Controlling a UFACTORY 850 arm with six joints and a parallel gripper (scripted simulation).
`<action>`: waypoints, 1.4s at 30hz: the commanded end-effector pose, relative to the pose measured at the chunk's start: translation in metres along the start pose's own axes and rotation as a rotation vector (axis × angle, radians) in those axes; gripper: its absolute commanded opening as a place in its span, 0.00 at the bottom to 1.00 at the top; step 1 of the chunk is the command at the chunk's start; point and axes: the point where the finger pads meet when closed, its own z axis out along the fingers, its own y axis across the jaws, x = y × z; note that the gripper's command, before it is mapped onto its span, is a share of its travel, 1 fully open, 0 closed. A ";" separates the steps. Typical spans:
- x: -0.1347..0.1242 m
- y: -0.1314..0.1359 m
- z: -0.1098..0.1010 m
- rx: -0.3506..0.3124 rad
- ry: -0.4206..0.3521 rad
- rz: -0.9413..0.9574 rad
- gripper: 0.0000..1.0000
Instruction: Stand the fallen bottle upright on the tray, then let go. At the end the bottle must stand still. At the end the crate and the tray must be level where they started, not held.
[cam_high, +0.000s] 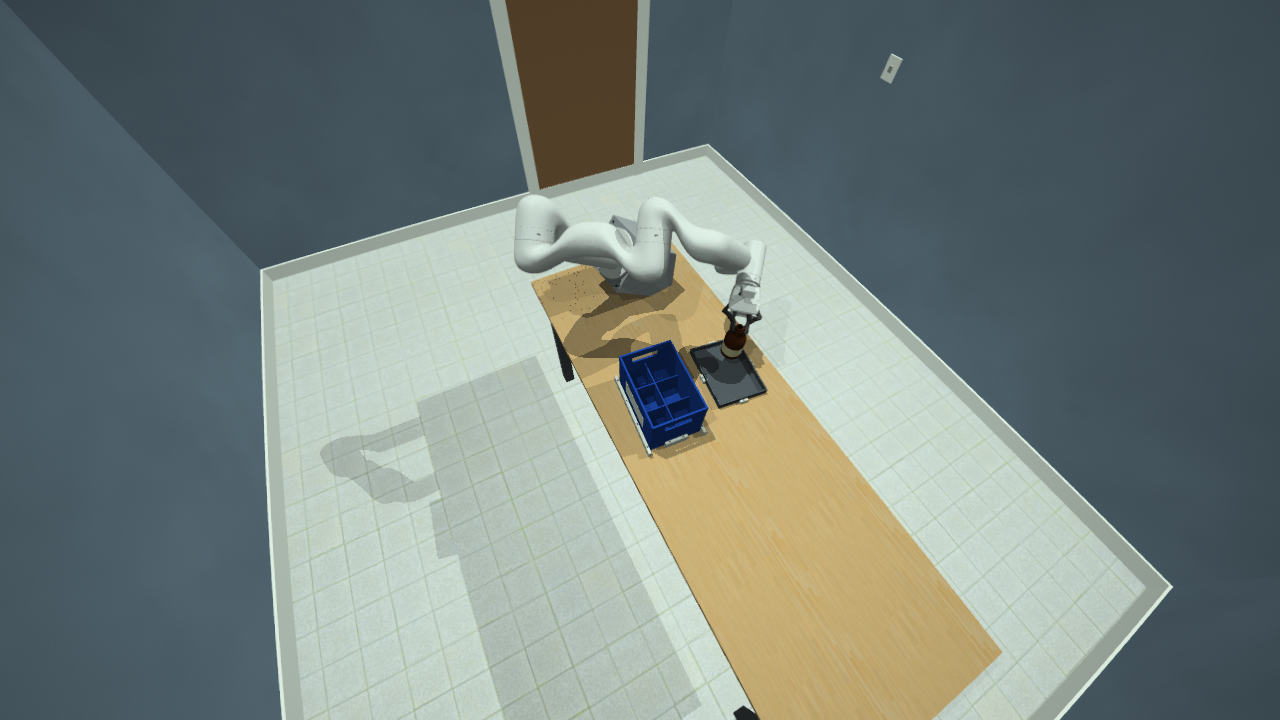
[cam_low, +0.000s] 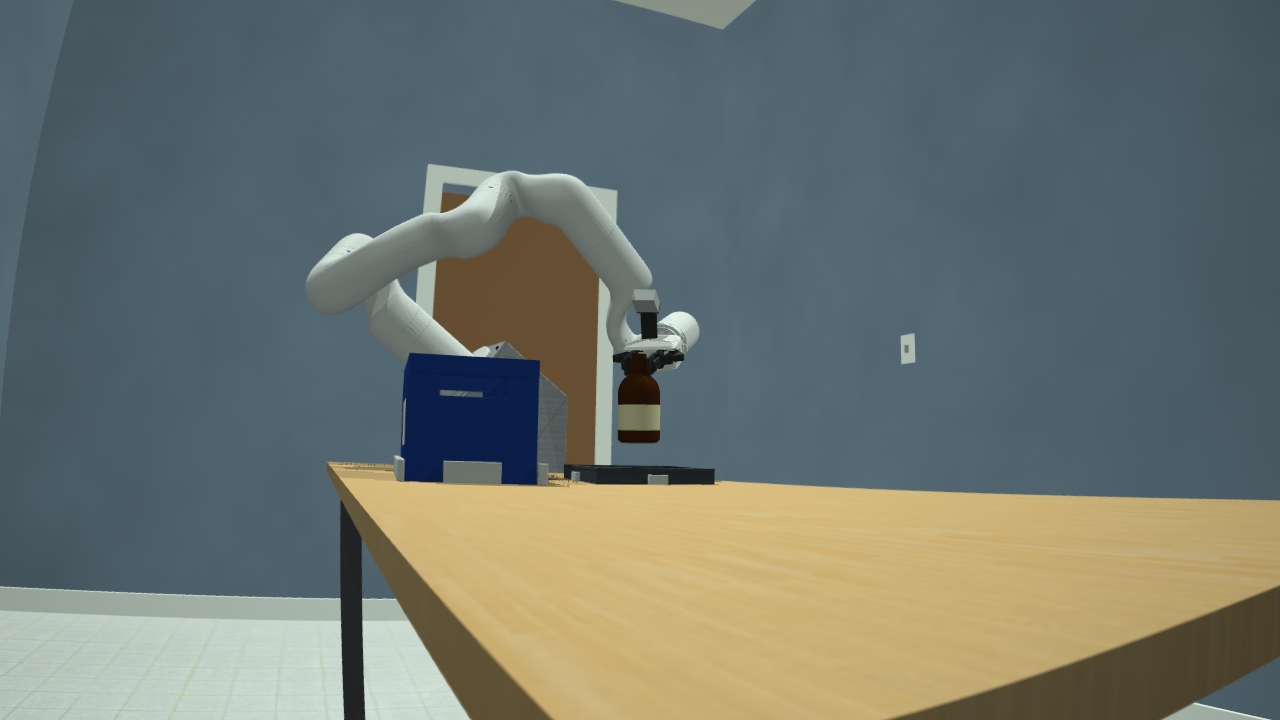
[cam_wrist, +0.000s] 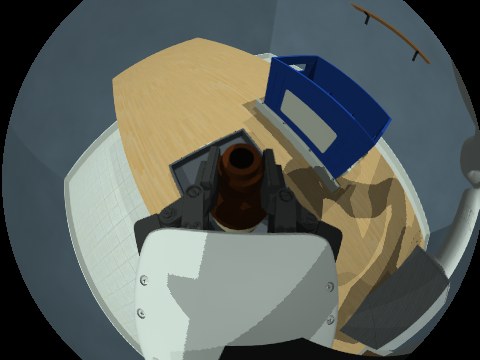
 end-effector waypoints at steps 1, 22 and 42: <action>0.002 -0.001 0.001 0.000 0.001 0.002 0.00; 0.001 -0.001 0.001 0.000 0.001 0.002 0.00; -0.006 -0.001 0.004 0.000 0.001 0.002 0.00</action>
